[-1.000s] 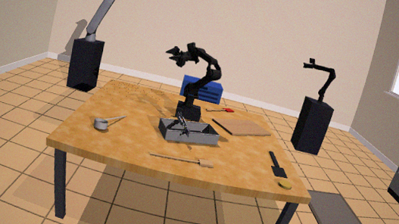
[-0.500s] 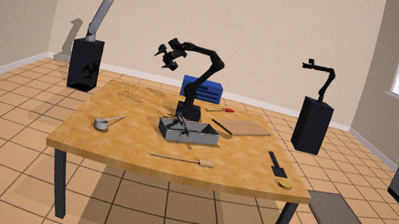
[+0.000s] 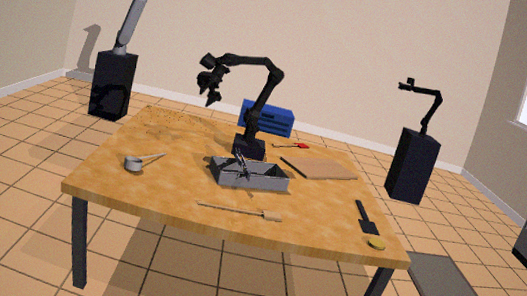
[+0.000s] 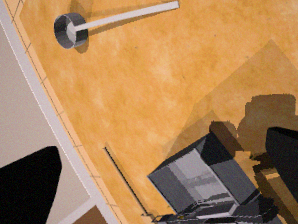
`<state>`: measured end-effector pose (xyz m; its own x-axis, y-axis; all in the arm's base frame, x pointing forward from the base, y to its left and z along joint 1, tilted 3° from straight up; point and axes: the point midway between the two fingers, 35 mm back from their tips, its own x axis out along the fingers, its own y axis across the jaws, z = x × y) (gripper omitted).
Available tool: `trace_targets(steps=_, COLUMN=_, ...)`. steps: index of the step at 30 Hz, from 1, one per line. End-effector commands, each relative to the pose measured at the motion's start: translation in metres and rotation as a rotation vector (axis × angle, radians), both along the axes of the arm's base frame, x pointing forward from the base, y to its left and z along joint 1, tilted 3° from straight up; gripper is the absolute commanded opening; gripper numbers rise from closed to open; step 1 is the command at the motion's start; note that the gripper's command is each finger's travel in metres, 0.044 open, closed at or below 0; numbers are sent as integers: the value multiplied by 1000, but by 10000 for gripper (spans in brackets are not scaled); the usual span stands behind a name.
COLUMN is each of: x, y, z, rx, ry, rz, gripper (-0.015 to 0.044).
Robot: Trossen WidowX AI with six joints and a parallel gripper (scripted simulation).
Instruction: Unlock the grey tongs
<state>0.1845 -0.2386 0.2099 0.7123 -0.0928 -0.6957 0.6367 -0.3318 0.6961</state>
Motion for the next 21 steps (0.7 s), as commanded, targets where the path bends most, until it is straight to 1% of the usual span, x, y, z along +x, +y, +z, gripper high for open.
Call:
trace_targets(steps=1, x=54, y=27, z=-22, rx=-155, ry=147, rz=387, gripper=440)
trace_targets(steps=5, x=87, y=52, z=-37, rx=-255, ry=218, rz=637, gripper=440)
trace_targets(steps=9, x=121, y=85, z=-54, rx=-381, ry=286, rz=941, gripper=440)
trace_targets(steps=12, x=139, y=107, z=-65, rx=-470, ry=322, rz=1141, gripper=440)
trace_targets(steps=17, x=170, y=160, z=-89, rx=-664, ry=395, rz=1590, gripper=440)
trace_targets(steps=21, x=186, y=201, z=-106, rx=-799, ry=429, rz=1908, gripper=440)
